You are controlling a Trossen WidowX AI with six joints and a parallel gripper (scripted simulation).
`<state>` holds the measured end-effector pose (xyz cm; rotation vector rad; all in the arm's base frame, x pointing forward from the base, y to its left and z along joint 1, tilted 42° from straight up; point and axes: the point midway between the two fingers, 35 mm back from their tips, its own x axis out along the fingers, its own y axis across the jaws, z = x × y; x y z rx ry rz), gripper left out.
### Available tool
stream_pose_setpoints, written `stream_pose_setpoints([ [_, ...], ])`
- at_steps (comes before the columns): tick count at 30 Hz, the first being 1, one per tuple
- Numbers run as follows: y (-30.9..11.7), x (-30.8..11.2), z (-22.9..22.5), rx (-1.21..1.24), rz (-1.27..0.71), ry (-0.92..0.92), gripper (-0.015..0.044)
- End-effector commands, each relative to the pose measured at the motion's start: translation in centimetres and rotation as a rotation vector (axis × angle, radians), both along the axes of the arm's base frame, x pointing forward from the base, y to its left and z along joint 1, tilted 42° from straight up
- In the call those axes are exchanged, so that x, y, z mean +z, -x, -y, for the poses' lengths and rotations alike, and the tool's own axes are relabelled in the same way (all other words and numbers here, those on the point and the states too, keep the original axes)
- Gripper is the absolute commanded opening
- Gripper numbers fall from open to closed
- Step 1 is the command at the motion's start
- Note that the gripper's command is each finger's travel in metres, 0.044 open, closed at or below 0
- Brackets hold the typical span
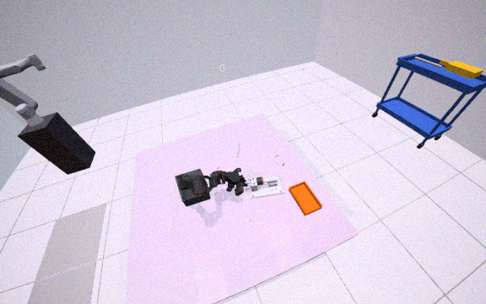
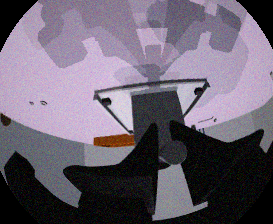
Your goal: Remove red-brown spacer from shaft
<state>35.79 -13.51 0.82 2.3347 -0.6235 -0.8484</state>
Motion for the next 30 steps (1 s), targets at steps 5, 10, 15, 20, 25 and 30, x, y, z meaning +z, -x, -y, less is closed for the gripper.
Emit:
stream_pose_setpoints([
  [5,0.18,0.01,0.01,-0.001,-0.003,0.004,0.0],
  [10,0.22,0.0,0.0,-0.001,-0.003,0.004,0.0],
  [15,0.26,-0.01,-0.01,-0.001,-0.003,0.004,0.0],
  [20,0.31,-0.01,-0.02,-0.001,-0.003,0.004,0.0],
  [25,0.34,-0.02,-0.02,-0.001,-0.003,0.004,0.0],
  [30,0.38,-0.03,-0.03,-0.001,-0.003,0.004,0.0],
])
